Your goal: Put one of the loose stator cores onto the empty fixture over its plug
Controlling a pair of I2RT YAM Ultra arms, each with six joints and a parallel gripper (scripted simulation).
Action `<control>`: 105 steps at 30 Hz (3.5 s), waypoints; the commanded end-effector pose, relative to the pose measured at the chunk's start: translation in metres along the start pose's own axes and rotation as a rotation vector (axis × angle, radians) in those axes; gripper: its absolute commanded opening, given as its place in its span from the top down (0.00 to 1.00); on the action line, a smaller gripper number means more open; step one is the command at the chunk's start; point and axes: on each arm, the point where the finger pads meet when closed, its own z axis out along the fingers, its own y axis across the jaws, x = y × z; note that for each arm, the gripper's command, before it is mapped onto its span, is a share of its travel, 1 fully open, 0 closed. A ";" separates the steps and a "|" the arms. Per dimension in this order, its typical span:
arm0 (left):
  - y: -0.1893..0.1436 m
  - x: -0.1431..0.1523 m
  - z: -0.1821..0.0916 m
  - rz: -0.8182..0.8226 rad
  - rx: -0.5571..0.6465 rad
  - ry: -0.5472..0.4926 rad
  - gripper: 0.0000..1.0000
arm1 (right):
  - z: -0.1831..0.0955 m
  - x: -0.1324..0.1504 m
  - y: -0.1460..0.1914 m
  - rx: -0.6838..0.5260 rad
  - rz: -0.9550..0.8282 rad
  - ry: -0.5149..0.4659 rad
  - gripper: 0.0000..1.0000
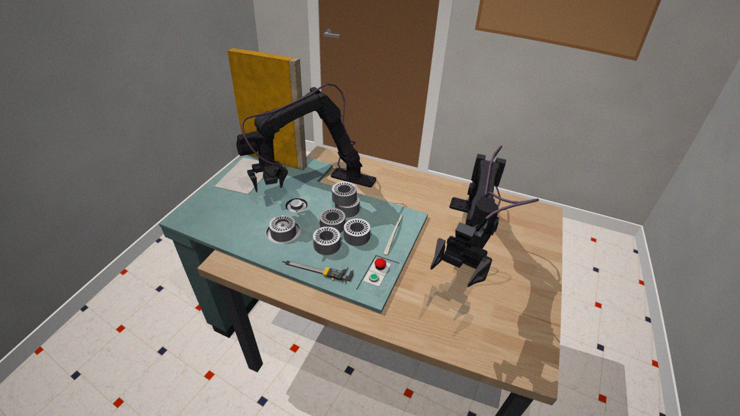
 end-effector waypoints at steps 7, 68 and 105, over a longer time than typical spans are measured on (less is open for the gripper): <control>0.000 -0.017 -0.003 0.008 -0.002 -0.031 0.00 | -0.005 -0.001 -0.002 0.016 -0.002 -0.003 0.00; -0.030 -0.109 -0.155 -0.028 -0.143 0.019 0.00 | -0.012 -0.113 0.124 -0.010 1.267 0.145 0.63; -0.049 -0.096 -0.313 -0.033 -0.270 0.042 0.00 | -0.019 -0.144 0.243 0.199 2.233 0.207 0.63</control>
